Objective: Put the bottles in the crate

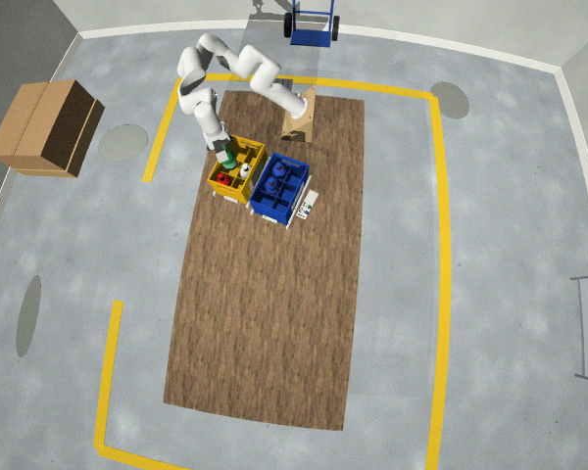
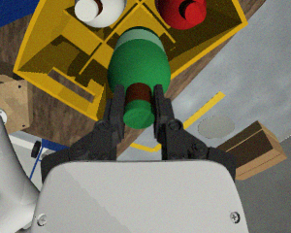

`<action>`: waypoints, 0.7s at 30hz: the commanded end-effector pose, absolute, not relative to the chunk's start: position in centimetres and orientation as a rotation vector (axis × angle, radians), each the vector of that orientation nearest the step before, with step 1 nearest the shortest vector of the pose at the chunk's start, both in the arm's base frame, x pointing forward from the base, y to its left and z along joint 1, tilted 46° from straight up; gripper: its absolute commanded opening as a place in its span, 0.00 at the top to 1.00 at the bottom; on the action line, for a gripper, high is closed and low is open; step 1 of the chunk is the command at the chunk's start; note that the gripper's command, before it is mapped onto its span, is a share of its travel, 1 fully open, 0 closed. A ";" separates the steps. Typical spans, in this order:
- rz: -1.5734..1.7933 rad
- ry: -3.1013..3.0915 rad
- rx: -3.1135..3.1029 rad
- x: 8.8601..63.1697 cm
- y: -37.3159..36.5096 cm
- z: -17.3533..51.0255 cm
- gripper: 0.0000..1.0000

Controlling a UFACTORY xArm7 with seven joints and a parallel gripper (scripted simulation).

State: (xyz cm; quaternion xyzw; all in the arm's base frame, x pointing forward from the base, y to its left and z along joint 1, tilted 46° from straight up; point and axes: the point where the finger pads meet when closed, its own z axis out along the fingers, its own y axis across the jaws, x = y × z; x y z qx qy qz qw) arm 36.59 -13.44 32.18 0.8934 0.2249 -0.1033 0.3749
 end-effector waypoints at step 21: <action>-0.259 0.579 2.285 36.7 -10.6 34.9 1.00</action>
